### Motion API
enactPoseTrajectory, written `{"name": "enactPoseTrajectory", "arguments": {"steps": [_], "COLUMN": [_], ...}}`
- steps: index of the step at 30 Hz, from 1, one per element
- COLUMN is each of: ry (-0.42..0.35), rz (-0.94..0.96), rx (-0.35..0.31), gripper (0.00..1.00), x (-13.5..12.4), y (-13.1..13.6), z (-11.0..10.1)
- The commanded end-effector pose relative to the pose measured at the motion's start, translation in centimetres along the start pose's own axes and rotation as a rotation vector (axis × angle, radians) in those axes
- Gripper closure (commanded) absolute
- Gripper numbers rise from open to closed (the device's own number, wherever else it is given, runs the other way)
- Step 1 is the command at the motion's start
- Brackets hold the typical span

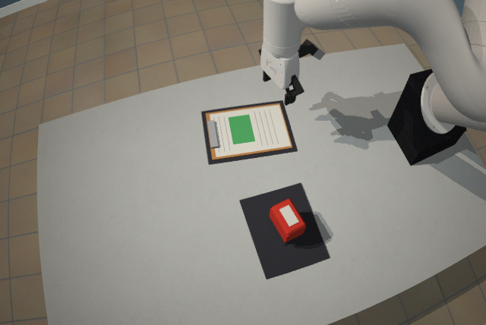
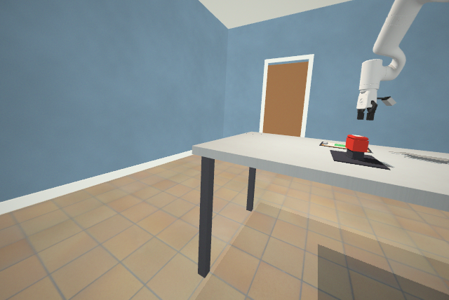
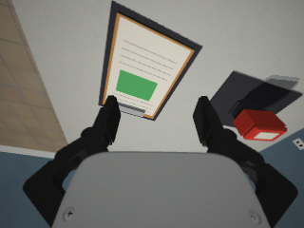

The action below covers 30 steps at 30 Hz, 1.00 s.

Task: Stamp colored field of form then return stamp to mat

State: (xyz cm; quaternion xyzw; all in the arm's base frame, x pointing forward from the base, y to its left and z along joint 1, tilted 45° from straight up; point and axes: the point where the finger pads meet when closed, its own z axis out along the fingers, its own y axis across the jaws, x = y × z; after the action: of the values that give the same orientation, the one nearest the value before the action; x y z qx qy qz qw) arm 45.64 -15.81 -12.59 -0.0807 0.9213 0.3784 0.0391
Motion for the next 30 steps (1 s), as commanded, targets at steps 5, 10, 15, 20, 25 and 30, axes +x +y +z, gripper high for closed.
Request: {"name": "enactPoseTrajectory", "arguments": {"steps": [5,10,15,20,25,30], "ry": [-0.012,-0.002,0.005,0.003,-0.012,-0.019], "rz": [-0.456,-0.702,-0.952,-1.197,-1.414,-1.460], "rx": [0.007,0.006,0.006,0.008,0.016,0.020], "gripper": [0.00,0.00,0.00,0.00,0.00,0.03], "x": [-0.1,-0.2,-0.2,-0.2,-0.2,-0.2], "y": [-0.1,-0.1,-0.1,-0.1,-0.1,-0.1], "z": [-1.5,-2.6,-3.3,-3.6,-3.7,-3.7]}}
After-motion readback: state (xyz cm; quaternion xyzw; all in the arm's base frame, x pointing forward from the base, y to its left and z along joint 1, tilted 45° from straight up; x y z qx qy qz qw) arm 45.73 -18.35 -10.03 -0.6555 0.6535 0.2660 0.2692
